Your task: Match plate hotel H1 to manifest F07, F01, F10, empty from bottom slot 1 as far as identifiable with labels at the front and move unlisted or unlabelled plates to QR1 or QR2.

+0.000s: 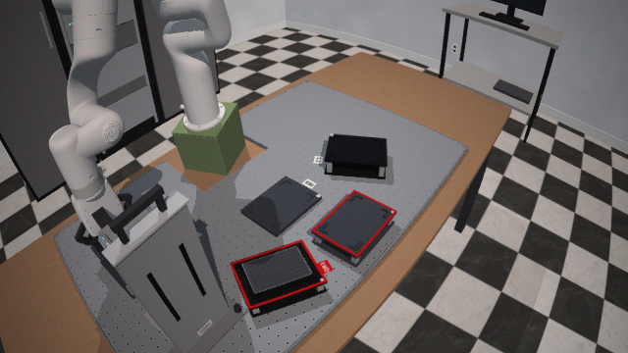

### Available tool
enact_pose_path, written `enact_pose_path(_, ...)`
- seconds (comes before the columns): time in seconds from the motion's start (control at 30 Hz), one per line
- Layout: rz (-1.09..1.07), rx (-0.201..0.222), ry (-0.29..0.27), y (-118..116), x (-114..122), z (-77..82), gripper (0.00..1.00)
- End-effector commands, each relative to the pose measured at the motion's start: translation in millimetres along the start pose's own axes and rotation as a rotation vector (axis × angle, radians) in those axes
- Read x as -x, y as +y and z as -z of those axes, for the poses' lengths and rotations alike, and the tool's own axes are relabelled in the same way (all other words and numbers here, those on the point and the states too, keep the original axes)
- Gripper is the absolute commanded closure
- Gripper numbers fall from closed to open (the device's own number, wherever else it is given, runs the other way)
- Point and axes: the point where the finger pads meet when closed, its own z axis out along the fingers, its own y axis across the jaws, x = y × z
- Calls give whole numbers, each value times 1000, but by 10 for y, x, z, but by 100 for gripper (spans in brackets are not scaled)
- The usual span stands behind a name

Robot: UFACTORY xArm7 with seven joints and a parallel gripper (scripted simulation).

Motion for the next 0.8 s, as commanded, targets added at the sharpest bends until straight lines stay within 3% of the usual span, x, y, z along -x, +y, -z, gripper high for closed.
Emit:
enact_pose_path(0.0, 0, 4, 1, 16, -4, 34, 100)
enact_pose_path(0.77, 0, 4, 1, 16, -4, 174, 100)
